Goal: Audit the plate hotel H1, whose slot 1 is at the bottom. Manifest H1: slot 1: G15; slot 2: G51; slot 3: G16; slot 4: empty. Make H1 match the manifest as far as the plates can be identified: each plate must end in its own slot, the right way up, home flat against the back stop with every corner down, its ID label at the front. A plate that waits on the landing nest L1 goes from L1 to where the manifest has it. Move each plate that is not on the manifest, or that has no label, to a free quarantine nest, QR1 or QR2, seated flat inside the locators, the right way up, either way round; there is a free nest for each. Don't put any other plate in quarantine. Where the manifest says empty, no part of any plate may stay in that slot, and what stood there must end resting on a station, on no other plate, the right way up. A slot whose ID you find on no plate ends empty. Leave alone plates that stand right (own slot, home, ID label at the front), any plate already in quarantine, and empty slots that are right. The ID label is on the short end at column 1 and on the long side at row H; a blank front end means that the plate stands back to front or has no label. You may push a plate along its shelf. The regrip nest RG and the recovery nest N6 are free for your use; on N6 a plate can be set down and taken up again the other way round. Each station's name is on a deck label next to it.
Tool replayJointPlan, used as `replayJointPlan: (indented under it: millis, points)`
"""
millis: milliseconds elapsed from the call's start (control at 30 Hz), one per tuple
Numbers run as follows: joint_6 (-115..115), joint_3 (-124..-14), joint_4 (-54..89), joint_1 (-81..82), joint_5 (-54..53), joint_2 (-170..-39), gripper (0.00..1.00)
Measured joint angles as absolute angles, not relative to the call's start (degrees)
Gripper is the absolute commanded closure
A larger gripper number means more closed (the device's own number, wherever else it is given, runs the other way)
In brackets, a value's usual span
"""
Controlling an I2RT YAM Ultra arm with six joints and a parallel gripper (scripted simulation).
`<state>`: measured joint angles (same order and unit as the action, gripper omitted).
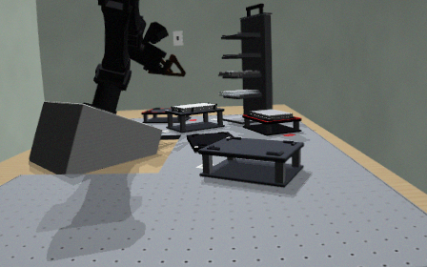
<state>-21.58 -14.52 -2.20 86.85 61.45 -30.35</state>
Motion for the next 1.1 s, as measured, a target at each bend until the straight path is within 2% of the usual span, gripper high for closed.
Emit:
replayJointPlan:
  millis: [1100]
  points:
    - [-33.8, -32.1, 28.3, 98.8, 72.8, -30.2, 0.00]
